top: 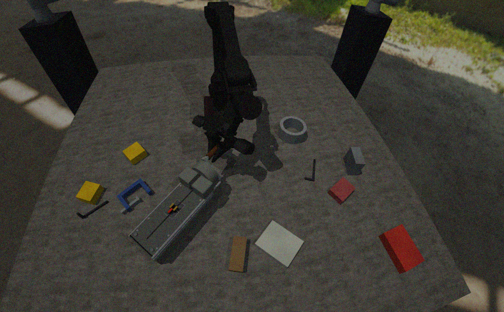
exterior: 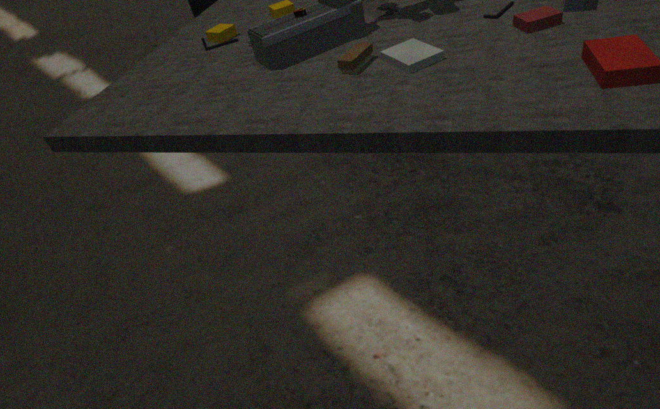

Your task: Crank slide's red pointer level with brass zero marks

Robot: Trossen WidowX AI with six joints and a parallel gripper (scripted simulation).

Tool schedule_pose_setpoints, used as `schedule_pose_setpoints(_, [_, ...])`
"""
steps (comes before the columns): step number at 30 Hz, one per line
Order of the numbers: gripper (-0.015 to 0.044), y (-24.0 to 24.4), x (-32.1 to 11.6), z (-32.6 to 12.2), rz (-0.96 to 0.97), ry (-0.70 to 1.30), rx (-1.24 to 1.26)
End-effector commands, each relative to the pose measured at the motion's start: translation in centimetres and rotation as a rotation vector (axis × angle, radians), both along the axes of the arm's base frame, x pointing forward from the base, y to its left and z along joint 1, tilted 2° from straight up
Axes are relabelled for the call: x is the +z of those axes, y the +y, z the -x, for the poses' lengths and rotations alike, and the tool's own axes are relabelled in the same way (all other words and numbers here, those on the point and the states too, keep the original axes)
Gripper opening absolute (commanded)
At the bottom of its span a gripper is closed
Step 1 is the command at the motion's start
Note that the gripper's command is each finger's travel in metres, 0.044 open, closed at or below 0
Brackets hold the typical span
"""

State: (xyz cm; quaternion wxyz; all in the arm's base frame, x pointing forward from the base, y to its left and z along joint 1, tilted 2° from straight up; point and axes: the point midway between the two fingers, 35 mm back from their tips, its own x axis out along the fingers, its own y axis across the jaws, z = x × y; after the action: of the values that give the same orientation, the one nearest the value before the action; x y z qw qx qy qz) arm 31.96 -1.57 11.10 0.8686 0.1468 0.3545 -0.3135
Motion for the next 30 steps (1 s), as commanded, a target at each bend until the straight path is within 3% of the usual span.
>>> schedule_pose_setpoints(1, [0.0000, 0.59, 0.56, -0.46, -0.009, -0.018, 0.012])
schedule_pose_setpoints(30, [0.0000, 0.79, 0.55, -0.61, -0.009, -0.018, 0.012])
